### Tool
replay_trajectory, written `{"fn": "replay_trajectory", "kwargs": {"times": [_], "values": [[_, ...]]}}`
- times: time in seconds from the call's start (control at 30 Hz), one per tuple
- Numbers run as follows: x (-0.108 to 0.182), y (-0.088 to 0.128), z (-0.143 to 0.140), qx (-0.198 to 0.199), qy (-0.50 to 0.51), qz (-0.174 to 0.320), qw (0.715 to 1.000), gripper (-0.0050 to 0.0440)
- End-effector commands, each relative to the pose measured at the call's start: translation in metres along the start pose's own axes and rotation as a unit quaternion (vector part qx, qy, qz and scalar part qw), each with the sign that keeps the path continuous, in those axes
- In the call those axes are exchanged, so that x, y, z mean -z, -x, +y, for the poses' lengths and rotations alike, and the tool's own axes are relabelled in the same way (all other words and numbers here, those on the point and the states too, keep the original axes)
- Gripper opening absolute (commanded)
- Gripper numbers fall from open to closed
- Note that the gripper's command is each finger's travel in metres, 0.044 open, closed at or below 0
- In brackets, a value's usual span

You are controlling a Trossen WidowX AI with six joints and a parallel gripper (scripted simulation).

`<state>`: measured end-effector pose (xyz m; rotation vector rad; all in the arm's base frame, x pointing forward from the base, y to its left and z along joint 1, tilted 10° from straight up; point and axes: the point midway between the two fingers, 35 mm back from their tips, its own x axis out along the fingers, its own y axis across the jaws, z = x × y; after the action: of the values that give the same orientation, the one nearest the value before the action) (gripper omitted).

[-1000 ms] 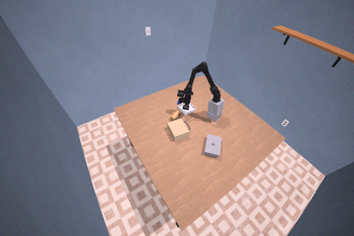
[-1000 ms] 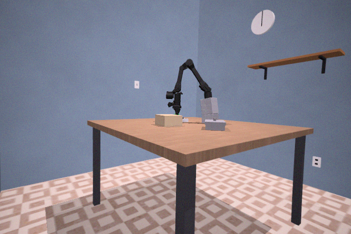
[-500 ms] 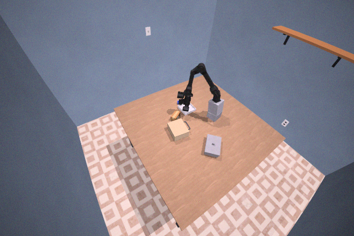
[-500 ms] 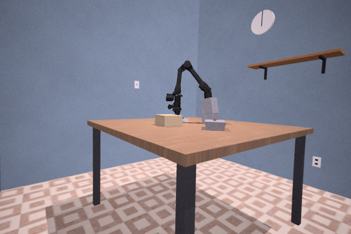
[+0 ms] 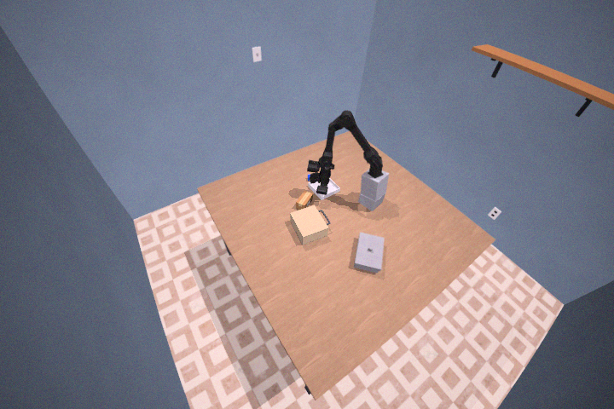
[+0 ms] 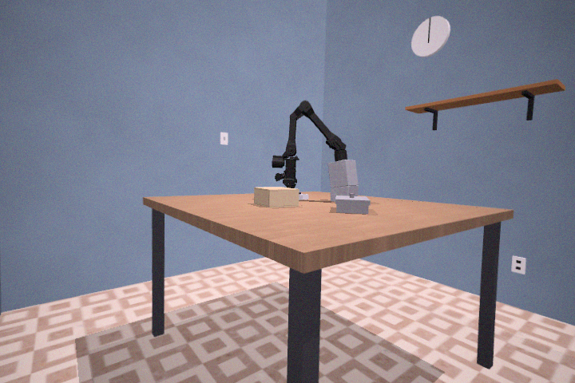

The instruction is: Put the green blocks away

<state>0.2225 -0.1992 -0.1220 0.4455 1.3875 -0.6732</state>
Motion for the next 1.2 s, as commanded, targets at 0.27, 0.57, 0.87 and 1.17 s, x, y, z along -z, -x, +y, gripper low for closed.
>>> {"fn": "replay_trajectory", "kwargs": {"times": [0.27, 0.57, 0.87, 1.17], "values": [[0.001, -0.004, 0.0, -0.002, 0.003, 0.003, 1.0, 0.0203], [0.001, 0.016, 0.0, -0.002, 0.003, 0.003, 1.0, 0.0203], [0.001, 0.063, 0.0, -0.002, 0.003, 0.003, 1.0, 0.0203], [0.001, 0.117, 0.0, -0.002, 0.003, 0.003, 1.0, 0.0203]]}}
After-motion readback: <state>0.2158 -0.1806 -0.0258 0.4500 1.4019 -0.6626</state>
